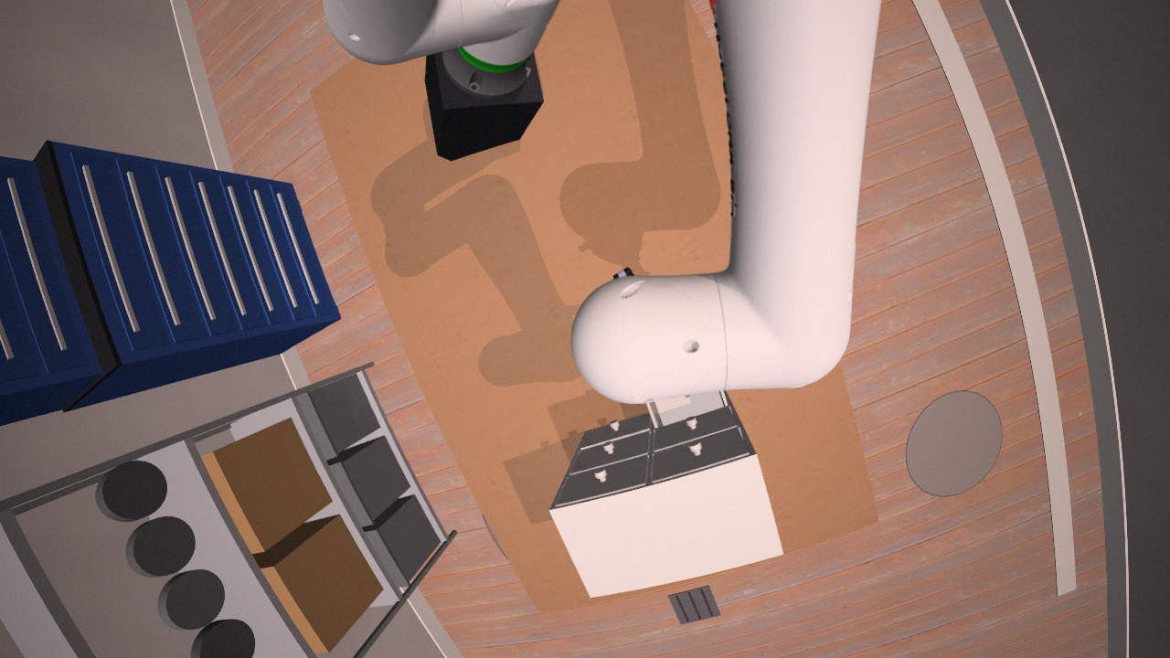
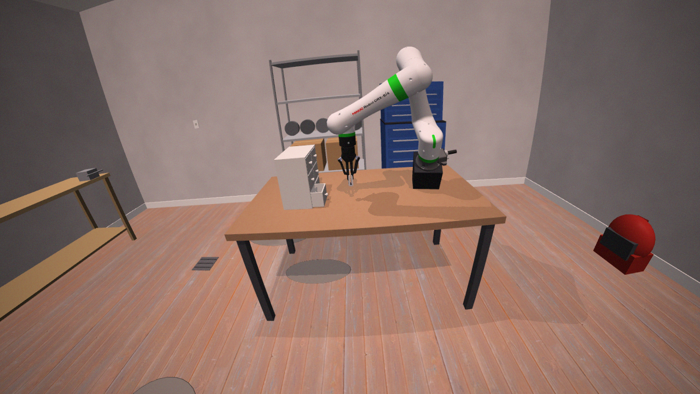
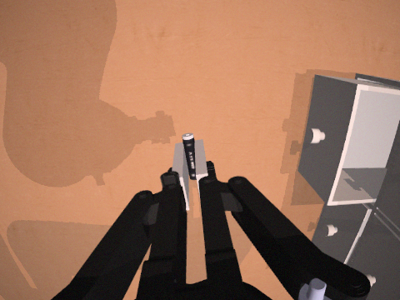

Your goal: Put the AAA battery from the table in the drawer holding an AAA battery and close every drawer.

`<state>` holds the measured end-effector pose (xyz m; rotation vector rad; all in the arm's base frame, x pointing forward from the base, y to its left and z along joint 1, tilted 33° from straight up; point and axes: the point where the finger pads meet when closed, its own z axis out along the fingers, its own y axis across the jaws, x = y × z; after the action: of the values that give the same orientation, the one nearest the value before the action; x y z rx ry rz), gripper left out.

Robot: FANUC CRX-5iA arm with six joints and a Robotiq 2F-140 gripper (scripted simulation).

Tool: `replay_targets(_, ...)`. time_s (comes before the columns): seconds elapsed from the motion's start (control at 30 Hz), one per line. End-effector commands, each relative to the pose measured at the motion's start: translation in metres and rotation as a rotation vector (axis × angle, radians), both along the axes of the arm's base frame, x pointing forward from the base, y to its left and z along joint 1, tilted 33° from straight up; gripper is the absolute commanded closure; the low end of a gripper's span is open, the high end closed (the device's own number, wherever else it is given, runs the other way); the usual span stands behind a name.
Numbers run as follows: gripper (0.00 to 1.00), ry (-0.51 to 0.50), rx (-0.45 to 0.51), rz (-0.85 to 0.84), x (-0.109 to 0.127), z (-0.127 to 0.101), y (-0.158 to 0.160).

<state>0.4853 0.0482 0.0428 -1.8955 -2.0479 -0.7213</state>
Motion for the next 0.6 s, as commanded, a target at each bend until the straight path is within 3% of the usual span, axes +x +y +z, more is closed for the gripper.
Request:
replay_targets(0.0,0.97,-0.145,-0.040,0.235,0.0137,-0.0049,-0.0118)
replay_targets(0.2,0.97,-0.233,-0.064,0.377,0.0186,-0.0070,-0.0162)
replay_targets(0.23,0.97,-0.298,-0.081,0.484,0.0194,-0.0074,-0.0170)
replay_targets(0.57,0.97,-0.513,-0.140,0.833,0.0211,-0.0074,-0.0191)
